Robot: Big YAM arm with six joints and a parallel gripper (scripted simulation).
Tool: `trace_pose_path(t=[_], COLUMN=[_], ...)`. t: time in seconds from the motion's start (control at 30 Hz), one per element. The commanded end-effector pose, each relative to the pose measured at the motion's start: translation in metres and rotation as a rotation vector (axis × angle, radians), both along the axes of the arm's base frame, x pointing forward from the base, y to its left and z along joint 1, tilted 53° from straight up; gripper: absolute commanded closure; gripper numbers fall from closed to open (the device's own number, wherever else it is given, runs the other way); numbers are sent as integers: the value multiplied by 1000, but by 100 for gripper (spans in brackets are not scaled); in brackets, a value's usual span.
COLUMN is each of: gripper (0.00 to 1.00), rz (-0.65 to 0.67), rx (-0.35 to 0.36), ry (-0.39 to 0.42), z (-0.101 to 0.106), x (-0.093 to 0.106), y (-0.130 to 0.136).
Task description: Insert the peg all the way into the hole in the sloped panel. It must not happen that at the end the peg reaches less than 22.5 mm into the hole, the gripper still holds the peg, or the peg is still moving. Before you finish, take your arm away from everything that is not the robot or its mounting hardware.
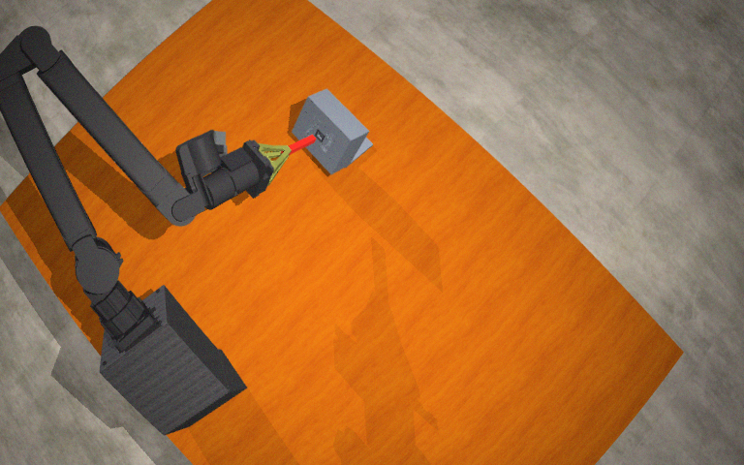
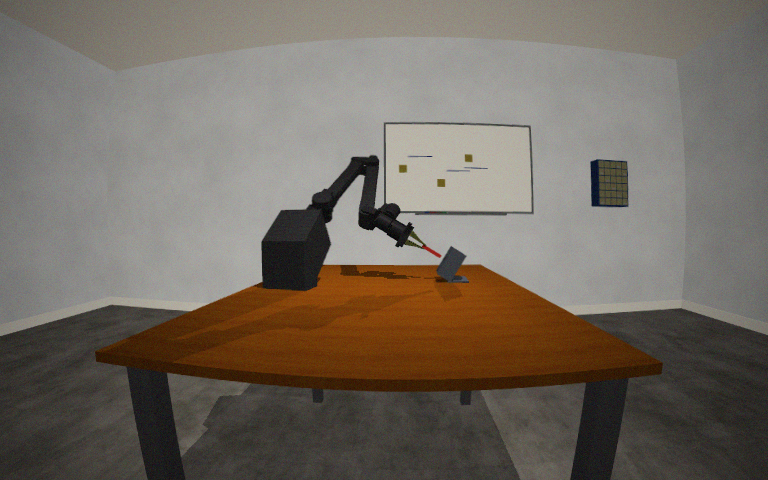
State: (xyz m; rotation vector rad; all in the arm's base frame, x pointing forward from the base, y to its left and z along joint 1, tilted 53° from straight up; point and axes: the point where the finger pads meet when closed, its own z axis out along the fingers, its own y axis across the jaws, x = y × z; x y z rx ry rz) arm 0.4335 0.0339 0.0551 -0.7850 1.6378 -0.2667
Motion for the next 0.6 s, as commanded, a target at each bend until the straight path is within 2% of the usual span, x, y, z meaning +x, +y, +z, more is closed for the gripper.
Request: trace_pose_path(t=[0.0, 0.57], gripper=[100, 100], rz=[0, 0], rx=[16, 16], ry=[-9, -9], z=[1, -2], x=[6, 15], y=[3, 6])
